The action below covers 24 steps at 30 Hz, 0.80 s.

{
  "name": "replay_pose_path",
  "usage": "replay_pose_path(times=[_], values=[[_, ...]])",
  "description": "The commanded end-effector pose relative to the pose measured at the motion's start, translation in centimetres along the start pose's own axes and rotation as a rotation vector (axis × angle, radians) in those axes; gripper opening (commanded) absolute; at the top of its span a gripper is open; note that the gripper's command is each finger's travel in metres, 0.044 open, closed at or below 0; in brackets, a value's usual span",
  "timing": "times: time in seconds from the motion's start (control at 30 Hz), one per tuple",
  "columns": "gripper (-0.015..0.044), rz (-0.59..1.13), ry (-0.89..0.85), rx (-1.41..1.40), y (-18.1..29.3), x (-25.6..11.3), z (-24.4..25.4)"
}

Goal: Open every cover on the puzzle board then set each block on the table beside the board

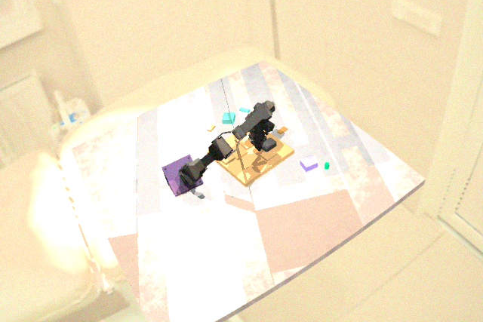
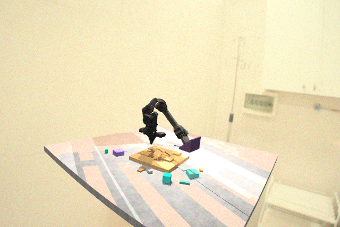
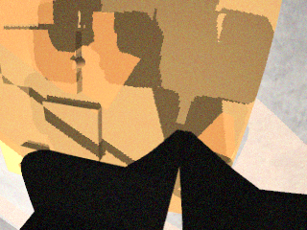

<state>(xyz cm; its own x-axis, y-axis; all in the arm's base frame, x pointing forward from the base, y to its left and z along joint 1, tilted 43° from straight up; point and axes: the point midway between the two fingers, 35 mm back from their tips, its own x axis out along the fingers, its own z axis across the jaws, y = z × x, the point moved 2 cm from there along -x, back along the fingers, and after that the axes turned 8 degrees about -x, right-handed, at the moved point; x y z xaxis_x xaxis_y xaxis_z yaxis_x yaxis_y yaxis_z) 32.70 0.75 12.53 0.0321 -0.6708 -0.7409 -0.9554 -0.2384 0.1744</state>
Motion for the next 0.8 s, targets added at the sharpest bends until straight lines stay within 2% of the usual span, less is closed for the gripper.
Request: replay_pose_path(times=[0.0,0.77], values=[[0.0000,0.002,0.004,-0.010,0.0,0.0,0.1],[0.0000,0.001,0.003,-0.010,-0.1,2.2,0.0]])
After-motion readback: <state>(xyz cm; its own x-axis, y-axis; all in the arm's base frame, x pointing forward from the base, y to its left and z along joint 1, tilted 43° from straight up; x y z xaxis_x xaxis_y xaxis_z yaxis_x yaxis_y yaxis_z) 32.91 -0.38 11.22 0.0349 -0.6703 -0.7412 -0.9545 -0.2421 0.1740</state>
